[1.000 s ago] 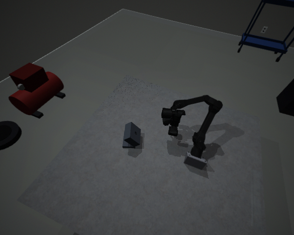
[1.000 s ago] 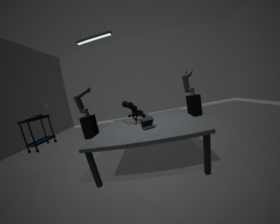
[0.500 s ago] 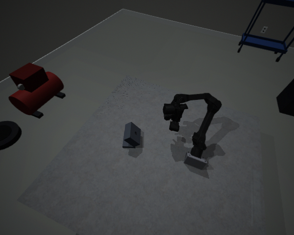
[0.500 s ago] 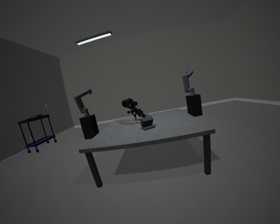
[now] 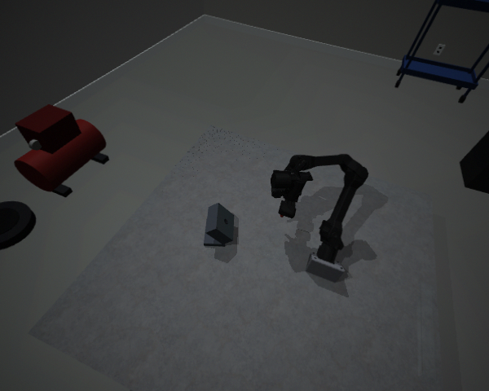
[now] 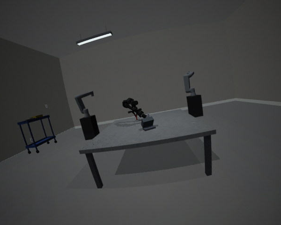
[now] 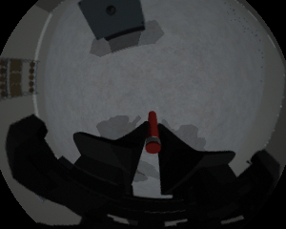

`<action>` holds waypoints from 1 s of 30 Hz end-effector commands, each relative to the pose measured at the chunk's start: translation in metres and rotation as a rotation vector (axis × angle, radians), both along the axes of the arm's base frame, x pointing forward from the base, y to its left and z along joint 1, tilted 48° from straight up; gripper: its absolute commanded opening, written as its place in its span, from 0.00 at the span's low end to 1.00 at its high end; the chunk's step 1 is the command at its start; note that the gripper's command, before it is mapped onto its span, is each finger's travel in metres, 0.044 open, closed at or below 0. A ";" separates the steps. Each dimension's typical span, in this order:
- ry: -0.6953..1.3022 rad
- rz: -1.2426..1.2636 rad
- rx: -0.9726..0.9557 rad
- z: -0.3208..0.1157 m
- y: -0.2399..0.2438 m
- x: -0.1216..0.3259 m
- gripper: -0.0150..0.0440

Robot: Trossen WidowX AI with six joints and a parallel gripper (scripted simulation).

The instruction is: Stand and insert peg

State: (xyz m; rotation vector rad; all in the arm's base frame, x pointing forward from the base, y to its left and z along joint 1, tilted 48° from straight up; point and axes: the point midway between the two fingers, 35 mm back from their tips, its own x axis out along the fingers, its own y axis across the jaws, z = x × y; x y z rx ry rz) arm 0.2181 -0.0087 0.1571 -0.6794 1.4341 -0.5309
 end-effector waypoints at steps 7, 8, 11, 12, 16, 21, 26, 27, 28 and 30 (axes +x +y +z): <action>-0.081 -0.010 0.041 -0.011 0.007 0.008 0.25; -0.090 -0.011 0.045 -0.012 0.008 0.009 0.25; -0.115 -0.012 0.057 -0.014 0.010 0.012 0.25; -0.123 -0.013 0.061 -0.015 0.011 0.013 0.25; -0.156 -0.015 0.077 -0.018 0.014 0.017 0.25; -0.197 -0.017 0.098 -0.022 0.018 0.022 0.25; -0.238 -0.020 0.119 -0.025 0.022 0.027 0.25; -0.246 -0.020 0.123 -0.026 0.022 0.028 0.25; -0.254 -0.021 0.128 -0.027 0.023 0.029 0.25; -0.271 -0.022 0.136 -0.028 0.025 0.031 0.25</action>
